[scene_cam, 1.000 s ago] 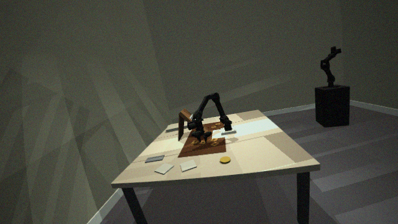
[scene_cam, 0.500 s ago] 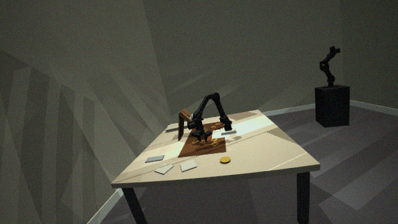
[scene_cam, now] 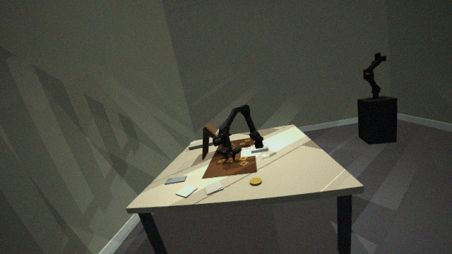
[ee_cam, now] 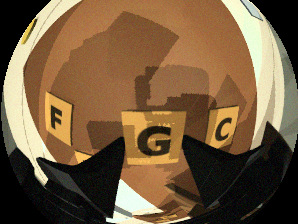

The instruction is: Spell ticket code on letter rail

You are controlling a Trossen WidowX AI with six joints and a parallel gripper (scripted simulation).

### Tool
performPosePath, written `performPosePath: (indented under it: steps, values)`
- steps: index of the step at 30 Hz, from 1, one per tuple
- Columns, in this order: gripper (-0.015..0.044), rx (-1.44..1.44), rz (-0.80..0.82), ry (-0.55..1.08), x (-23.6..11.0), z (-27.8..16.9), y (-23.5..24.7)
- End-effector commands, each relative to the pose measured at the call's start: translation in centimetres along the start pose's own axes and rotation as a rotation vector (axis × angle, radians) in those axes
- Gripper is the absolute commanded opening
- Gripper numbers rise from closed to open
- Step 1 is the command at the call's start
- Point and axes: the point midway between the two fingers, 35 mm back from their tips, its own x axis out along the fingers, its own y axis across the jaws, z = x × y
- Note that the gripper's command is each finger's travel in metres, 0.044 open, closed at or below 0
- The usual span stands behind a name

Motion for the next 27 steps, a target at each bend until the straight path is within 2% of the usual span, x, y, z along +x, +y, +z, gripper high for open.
performPosePath:
  steps: [1, 27]
  values:
    - [0.0000, 0.004, -0.005, -0.002, -0.33, 0.00, -0.02]
    - [0.0000, 0.004, -0.005, -0.002, -1.22, 0.05, 0.12]
